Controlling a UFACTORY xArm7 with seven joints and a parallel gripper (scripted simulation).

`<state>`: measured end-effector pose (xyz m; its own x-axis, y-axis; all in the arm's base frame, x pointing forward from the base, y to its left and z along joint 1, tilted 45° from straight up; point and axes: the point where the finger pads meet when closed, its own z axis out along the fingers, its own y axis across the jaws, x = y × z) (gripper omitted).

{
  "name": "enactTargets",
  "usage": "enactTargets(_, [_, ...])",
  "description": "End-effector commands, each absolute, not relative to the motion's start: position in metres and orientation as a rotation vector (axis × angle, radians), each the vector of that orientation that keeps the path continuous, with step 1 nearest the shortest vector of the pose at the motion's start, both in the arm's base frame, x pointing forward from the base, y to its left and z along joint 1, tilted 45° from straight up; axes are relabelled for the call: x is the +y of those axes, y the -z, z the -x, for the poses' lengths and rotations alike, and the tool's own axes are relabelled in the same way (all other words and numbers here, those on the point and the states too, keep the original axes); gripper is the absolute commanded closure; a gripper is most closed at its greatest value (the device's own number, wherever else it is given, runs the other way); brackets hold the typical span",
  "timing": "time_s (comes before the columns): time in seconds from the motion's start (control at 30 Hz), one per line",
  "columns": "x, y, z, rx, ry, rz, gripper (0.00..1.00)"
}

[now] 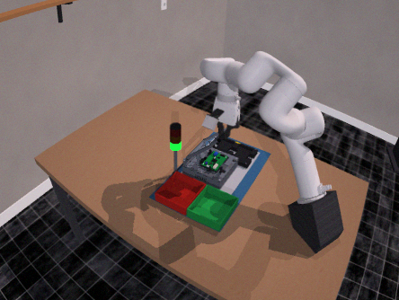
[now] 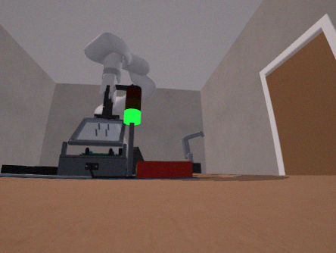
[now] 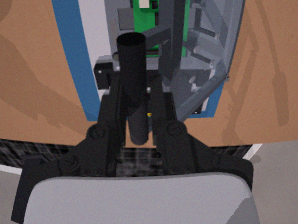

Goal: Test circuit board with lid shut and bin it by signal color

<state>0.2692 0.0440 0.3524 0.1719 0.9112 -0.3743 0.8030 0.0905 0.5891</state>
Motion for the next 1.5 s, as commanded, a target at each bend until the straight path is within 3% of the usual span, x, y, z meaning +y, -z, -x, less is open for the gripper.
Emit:
enactTargets(0.0, [0.048,-0.366,-0.276,1.633,-0.199,-1.711,1.00])
enactTargets(1.47, [0.074,-0.455,-0.333,1.633,-0.199,-1.711,1.00])
